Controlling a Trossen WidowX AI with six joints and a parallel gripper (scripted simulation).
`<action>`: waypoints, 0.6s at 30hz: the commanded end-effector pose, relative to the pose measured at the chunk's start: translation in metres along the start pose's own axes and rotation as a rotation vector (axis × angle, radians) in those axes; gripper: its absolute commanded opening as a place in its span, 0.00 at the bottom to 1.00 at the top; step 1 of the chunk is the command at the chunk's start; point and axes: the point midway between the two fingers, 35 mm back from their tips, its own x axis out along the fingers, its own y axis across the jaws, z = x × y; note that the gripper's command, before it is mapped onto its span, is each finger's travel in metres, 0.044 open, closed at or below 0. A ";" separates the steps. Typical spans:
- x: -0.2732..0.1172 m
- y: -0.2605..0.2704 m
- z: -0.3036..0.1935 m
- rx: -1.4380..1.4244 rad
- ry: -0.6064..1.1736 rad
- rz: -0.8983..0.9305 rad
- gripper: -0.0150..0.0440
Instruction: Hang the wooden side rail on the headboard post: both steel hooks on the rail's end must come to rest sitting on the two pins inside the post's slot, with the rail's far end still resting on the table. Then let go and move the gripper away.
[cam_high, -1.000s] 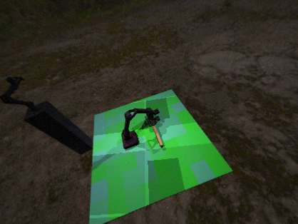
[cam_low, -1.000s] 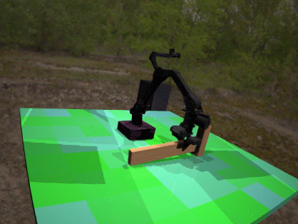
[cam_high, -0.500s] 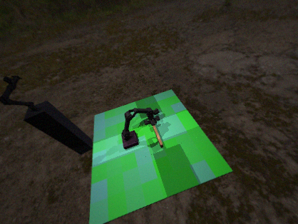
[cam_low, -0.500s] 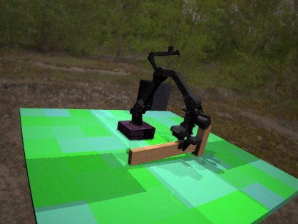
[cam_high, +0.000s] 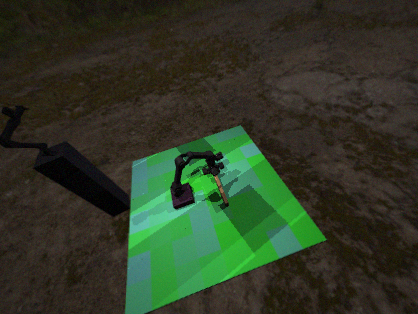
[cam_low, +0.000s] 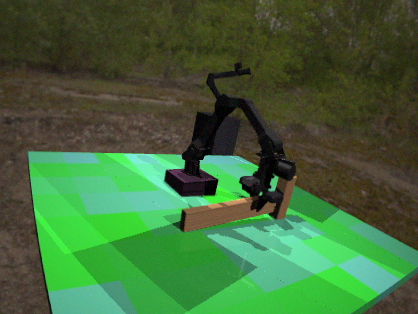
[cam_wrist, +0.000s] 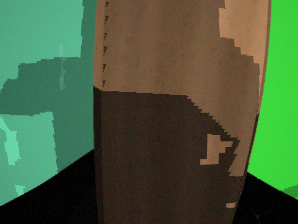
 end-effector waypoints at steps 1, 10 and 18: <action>-0.001 0.001 -0.001 0.004 0.002 0.004 0.25; -0.001 0.001 -0.002 0.004 0.002 0.005 0.25; -0.001 0.002 -0.003 0.004 0.002 0.005 0.25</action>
